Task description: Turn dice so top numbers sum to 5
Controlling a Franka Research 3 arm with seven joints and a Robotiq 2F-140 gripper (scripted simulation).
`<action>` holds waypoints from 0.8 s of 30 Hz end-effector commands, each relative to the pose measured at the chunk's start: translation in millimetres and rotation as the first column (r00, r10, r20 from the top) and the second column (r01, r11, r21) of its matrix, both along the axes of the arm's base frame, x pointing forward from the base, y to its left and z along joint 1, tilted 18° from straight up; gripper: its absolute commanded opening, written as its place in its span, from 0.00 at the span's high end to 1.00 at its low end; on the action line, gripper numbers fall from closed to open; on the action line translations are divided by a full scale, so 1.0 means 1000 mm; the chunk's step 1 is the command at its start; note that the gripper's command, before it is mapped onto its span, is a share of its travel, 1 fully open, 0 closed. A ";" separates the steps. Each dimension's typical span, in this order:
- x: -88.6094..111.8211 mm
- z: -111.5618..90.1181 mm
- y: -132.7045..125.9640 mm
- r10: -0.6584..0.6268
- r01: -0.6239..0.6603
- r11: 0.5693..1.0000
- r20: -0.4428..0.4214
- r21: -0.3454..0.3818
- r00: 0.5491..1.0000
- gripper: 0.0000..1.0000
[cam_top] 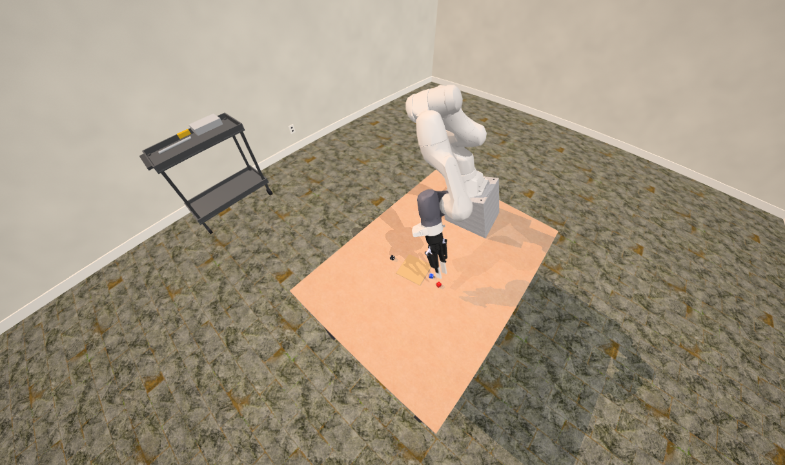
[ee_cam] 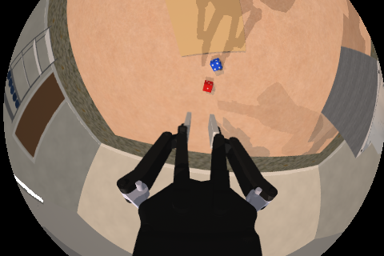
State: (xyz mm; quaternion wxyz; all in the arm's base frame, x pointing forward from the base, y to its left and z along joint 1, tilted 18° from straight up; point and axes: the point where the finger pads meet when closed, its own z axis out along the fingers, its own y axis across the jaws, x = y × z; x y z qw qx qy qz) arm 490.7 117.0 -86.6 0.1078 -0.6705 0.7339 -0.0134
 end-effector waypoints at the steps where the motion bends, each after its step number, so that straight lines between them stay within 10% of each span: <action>1: -0.003 -0.002 0.001 -0.121 0.113 0.989 -0.084 -0.092 0.989 0.79; 24: 0.001 0.003 0.019 -0.167 0.125 0.933 -0.098 -0.336 0.981 0.79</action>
